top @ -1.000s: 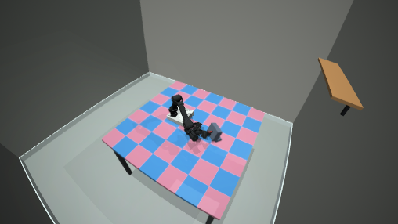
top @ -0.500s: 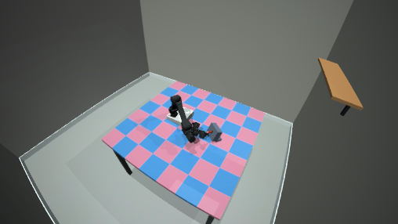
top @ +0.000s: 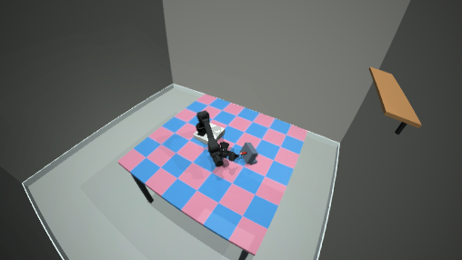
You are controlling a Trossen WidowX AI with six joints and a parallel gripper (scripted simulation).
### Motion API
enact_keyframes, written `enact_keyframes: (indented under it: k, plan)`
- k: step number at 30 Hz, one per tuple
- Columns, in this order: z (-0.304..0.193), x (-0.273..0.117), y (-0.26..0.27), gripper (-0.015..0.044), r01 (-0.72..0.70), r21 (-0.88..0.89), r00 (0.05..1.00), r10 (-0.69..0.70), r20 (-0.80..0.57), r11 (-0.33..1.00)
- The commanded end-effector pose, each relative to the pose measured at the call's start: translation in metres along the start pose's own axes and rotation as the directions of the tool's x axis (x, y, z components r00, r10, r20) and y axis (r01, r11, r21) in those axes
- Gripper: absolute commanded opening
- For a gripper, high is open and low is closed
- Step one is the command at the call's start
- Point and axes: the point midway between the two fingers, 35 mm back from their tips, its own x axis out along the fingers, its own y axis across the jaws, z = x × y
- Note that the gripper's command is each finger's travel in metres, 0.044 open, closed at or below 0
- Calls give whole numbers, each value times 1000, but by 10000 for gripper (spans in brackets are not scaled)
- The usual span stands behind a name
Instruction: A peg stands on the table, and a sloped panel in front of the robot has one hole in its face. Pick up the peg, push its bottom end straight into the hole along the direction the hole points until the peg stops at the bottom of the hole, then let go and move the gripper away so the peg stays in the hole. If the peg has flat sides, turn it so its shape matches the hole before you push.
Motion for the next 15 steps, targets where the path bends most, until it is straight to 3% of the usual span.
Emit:
enact_keyframes:
  k: [1, 15]
  plan:
    - [0, -6, -1, 440, 5, -6, 1000, -4, 4, 1000]
    - [-1, -24, 1, 440, 7, -5, 1000, -6, 6, 1000]
